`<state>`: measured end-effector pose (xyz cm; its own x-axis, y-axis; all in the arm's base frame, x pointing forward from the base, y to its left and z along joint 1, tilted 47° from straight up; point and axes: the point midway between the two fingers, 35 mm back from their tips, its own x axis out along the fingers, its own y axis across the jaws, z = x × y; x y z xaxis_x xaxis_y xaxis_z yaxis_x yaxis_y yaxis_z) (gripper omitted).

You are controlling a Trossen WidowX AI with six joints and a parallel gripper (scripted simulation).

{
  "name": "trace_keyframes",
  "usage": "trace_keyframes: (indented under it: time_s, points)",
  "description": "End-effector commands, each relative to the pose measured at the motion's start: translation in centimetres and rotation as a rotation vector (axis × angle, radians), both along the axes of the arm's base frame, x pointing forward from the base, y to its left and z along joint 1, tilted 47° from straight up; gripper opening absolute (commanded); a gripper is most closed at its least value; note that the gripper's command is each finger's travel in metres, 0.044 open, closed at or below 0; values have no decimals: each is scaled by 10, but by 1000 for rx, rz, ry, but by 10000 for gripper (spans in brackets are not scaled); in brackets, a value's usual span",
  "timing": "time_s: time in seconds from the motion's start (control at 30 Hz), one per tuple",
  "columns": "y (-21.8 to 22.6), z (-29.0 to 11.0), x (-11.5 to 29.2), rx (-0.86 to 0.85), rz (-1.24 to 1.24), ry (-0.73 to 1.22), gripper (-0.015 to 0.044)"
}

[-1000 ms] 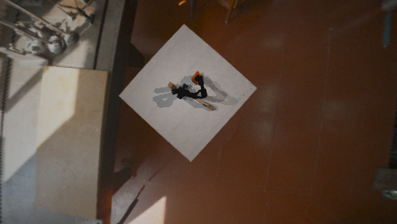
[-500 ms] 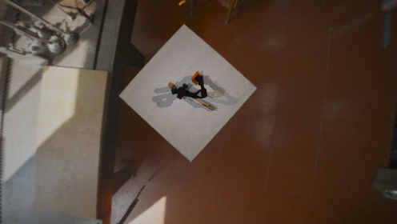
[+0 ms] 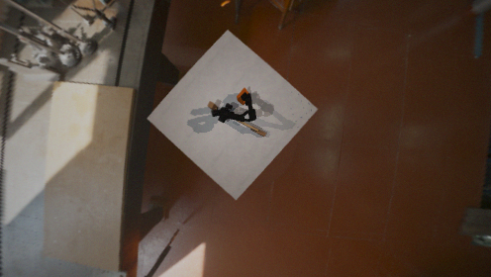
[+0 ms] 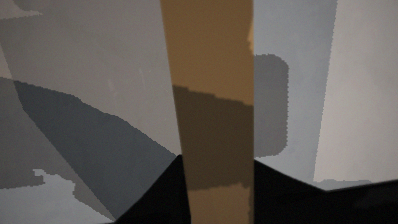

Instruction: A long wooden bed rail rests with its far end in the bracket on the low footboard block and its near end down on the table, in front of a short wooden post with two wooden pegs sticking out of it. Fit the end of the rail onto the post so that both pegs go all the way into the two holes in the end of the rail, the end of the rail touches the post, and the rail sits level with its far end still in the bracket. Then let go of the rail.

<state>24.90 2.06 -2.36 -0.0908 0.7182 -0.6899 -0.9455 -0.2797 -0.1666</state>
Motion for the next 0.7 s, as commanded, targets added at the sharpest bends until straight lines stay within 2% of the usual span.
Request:
trace_keyframes:
  time_s: [0.0,0.67]
  points:
    - [-3,3,4,2,-6,-9,0]
    - [-10,10,5,2,-6,-9,0]
